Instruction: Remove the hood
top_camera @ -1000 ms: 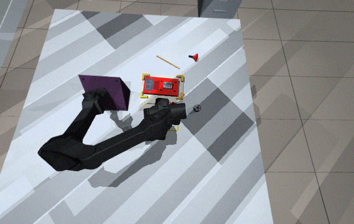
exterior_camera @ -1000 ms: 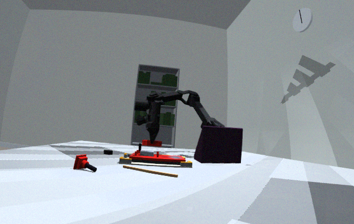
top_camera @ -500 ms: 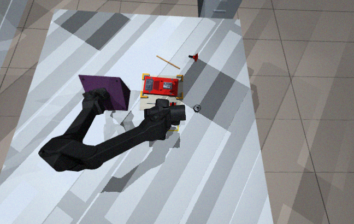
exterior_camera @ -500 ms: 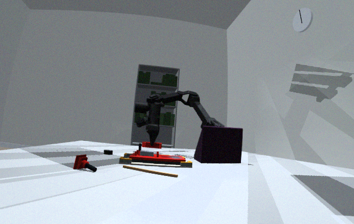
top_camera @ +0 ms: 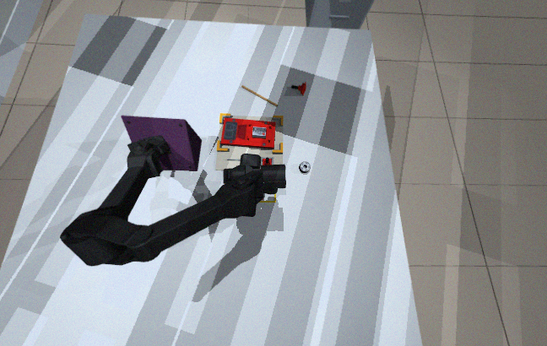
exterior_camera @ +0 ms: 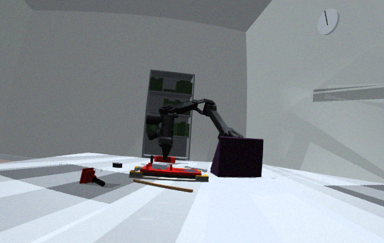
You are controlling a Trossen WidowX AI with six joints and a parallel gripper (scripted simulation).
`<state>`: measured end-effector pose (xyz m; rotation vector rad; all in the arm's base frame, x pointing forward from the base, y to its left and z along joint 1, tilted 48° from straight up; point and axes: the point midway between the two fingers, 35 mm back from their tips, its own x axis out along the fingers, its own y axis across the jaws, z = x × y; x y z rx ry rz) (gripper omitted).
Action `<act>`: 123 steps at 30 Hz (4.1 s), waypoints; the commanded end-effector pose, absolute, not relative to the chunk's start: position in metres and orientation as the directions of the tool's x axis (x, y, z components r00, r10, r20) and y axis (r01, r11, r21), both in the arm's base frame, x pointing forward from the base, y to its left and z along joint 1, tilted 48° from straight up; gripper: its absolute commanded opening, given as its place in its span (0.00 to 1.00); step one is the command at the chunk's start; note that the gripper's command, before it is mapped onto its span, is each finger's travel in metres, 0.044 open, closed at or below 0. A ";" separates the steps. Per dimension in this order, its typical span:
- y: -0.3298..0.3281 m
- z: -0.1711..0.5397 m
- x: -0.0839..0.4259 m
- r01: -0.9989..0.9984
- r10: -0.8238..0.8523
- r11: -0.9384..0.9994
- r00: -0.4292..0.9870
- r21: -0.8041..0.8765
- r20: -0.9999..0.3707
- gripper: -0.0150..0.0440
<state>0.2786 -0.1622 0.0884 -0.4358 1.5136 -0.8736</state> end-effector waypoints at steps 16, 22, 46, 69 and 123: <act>-0.169 0.082 0.274 0.214 -0.726 0.636 -0.162 -0.742 -0.669 0.25; -0.171 0.080 0.274 0.214 -0.726 0.636 -0.162 -0.742 -0.669 0.25; -0.180 0.073 0.272 0.214 -0.726 0.635 -0.162 -0.742 -0.668 0.25; -0.182 0.071 0.273 0.222 -0.724 0.637 -0.158 -0.738 -0.672 0.79; -0.128 0.119 0.285 0.219 -0.726 0.633 -0.165 -0.743 -0.667 1.00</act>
